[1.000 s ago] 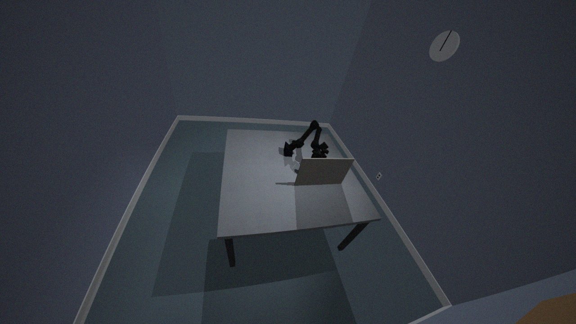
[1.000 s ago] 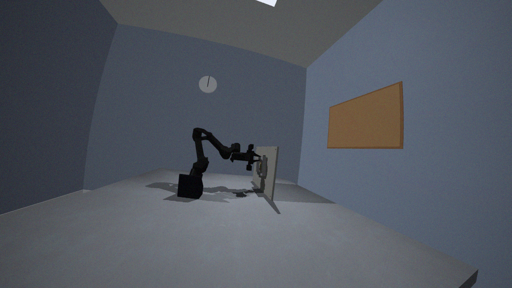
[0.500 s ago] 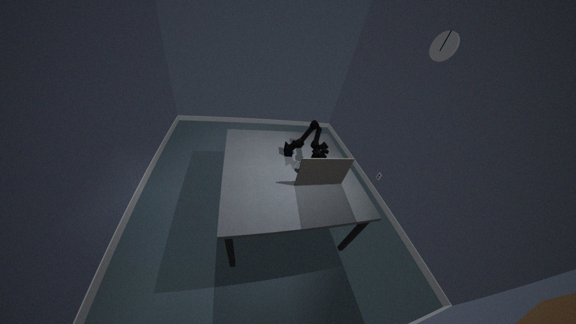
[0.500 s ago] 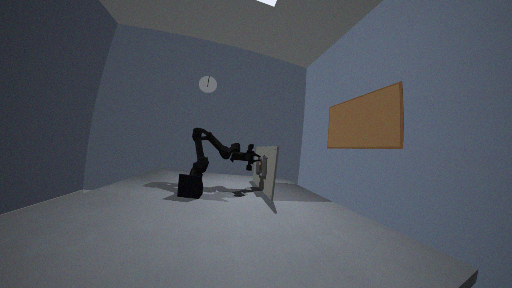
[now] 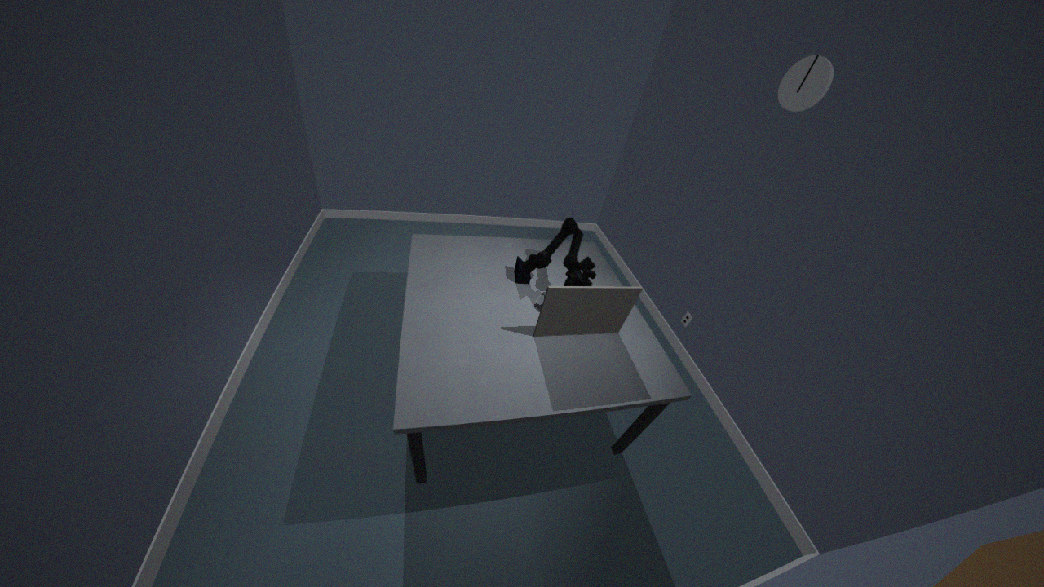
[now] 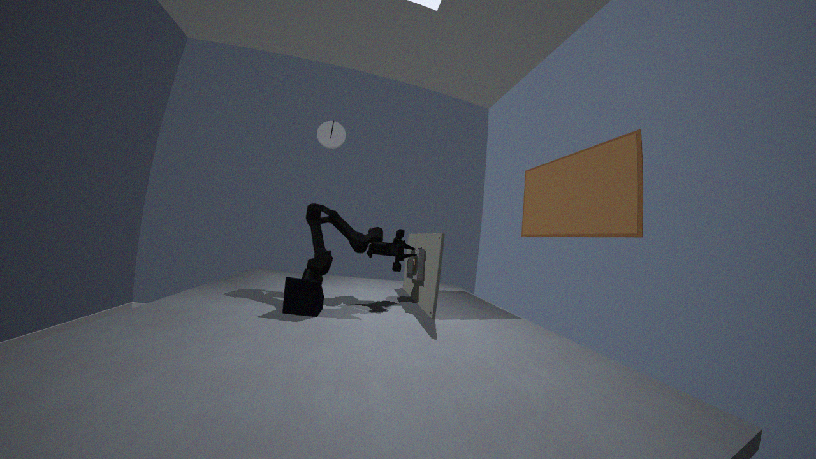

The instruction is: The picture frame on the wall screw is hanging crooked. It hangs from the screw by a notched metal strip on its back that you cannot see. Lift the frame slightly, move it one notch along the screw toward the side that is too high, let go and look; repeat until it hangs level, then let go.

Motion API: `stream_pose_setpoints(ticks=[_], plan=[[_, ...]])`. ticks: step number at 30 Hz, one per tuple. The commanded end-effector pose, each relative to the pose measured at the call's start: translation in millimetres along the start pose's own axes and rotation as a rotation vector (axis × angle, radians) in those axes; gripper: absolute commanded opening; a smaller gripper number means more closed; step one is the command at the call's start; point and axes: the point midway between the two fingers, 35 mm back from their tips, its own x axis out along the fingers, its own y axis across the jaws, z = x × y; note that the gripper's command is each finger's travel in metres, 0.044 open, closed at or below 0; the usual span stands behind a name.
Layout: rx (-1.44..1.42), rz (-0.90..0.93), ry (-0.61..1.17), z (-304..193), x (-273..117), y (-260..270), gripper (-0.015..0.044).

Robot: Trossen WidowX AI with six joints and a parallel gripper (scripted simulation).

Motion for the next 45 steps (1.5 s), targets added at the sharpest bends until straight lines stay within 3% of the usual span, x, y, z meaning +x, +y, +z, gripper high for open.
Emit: stream_pose_setpoints(ticks=[1,45], plan=[[0.005,0.008,-0.001,0.3,0.4,4.3,0.0],[0.005,0.008,-0.001,1.5,0.3,7.8,0.0]])
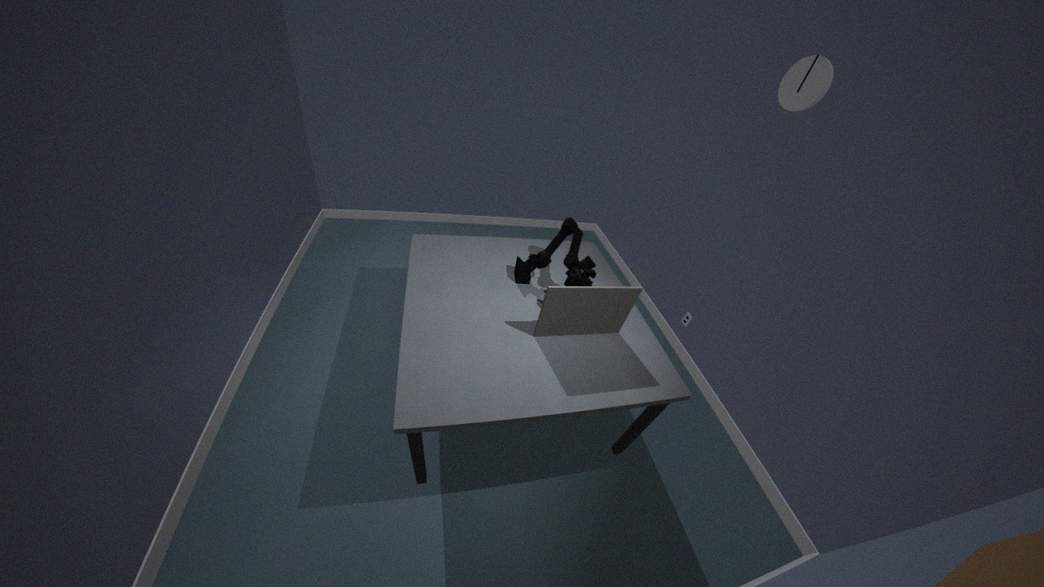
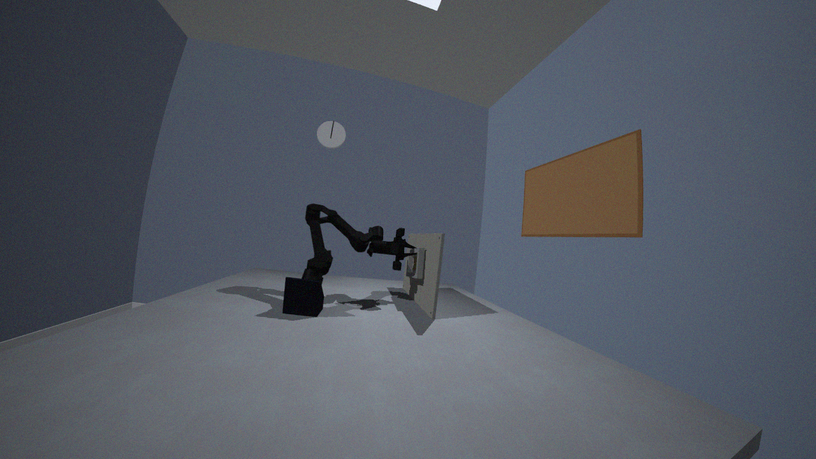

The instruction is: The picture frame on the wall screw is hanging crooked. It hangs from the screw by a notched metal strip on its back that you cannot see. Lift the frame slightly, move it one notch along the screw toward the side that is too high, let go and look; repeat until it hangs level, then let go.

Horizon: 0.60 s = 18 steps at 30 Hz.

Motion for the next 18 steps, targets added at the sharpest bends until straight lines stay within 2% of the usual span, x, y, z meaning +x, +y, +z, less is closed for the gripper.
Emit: stream_pose_setpoints(ticks=[1,18], plan=[[0.005,0.008,-0.002,0.9,0.0,2.3,0.0],[0.005,0.008,-0.002,2.7,0.0,2.3,0.0]])
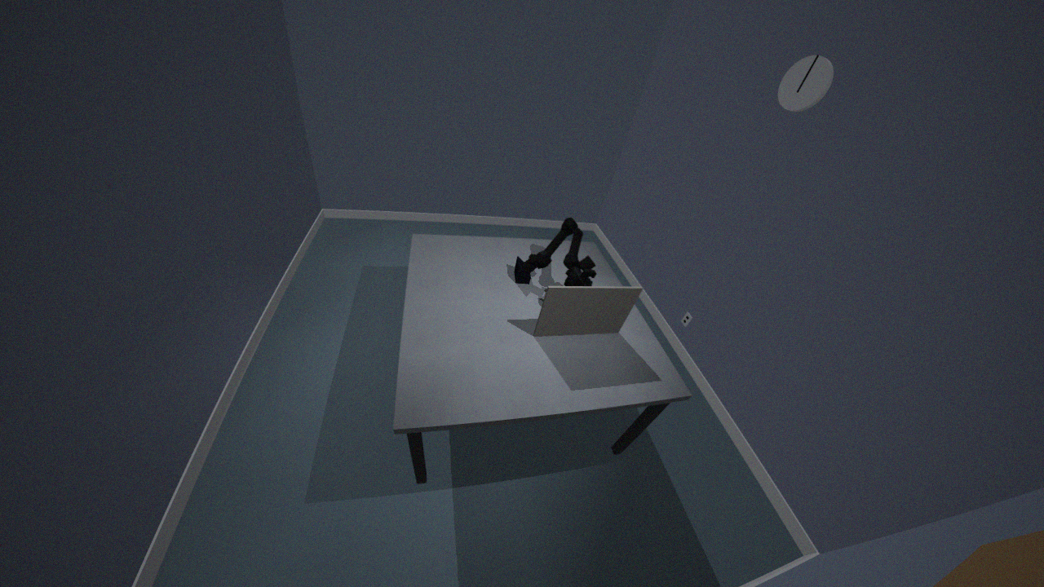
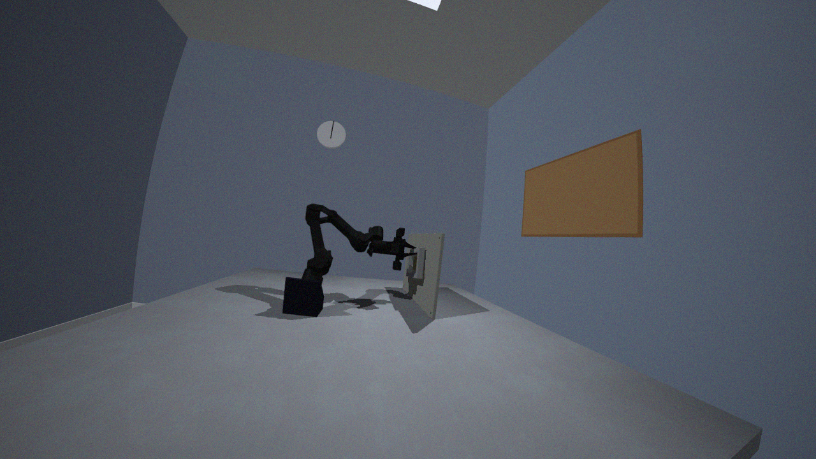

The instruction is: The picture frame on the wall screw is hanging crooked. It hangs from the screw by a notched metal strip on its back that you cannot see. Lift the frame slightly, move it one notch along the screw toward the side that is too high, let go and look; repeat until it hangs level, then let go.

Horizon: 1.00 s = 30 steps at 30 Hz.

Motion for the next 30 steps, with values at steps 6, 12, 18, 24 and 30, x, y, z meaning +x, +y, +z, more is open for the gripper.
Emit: stream_pose_setpoints(ticks=[6,12,18,24,30], plan=[[0.005,0.008,-0.002,4.3,0.1,2.5,0.0],[0.005,0.008,-0.002,5.8,0.1,2.2,0.0],[0.005,0.008,-0.002,5.9,0.1,1.8,0.0],[0.005,0.008,-0.002,6.0,0.0,1.6,0.0],[0.005,0.008,-0.002,6.1,0.0,1.9,0.0]])
